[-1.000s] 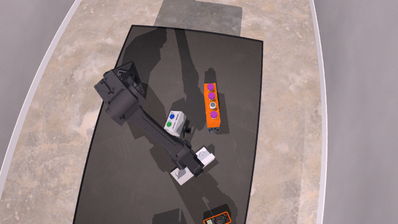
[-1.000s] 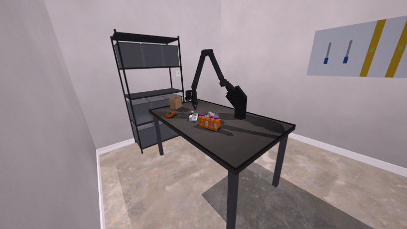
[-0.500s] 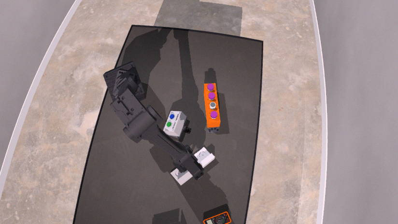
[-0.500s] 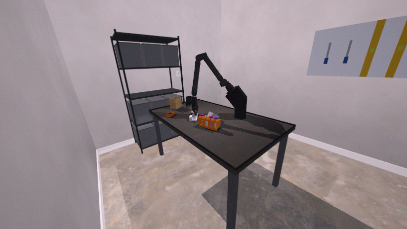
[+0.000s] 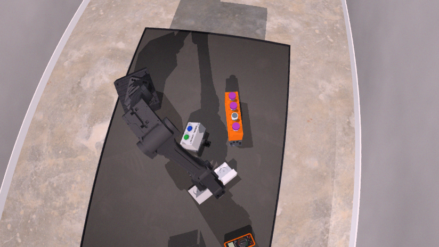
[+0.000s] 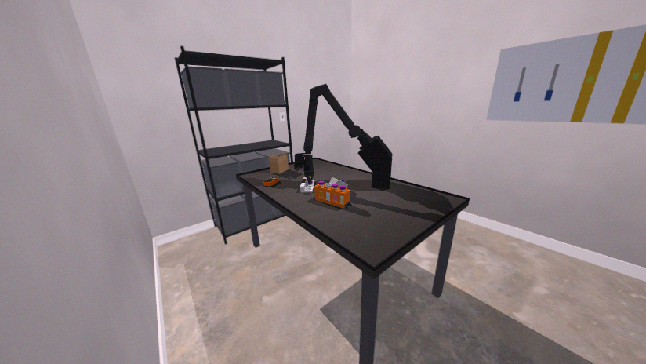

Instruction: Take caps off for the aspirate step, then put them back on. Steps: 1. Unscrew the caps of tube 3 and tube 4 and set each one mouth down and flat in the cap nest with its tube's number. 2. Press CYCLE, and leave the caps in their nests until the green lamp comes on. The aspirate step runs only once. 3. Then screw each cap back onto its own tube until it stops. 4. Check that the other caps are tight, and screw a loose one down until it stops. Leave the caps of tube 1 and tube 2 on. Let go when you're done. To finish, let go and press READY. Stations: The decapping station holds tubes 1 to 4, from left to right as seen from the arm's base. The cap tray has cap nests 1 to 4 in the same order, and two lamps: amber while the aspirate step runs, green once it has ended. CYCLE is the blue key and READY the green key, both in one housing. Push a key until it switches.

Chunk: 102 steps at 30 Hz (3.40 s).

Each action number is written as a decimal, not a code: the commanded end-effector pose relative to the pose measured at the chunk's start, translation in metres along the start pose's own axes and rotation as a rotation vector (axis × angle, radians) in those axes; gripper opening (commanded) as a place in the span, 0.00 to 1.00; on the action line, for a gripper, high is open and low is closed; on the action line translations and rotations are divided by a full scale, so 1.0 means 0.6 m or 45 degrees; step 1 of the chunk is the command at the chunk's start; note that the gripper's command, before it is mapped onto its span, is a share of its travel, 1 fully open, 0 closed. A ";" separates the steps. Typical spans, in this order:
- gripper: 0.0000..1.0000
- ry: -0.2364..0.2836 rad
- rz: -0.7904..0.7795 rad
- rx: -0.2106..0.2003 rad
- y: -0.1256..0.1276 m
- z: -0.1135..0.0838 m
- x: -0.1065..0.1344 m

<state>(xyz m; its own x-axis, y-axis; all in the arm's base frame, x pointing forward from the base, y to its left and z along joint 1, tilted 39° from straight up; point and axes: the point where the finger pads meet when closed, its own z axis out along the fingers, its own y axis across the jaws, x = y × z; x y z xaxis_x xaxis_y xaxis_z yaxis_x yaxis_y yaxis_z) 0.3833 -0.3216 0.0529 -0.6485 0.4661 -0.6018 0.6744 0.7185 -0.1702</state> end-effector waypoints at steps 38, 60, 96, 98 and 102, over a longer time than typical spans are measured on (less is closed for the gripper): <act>0.00 -0.002 -0.007 -0.006 0.008 0.015 0.007; 0.00 -0.026 -0.001 -0.002 0.003 0.022 -0.011; 0.47 -0.022 0.002 -0.002 0.003 0.022 -0.011; 0.47 -0.022 0.002 -0.002 0.003 0.022 -0.011; 0.47 -0.022 0.002 -0.002 0.003 0.022 -0.011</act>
<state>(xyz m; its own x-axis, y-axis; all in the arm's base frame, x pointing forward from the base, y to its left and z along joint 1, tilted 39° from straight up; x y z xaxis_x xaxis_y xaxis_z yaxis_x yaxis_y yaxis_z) 0.3898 -0.3276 0.0449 -0.6445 0.4624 -0.6090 0.6750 0.7183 -0.1689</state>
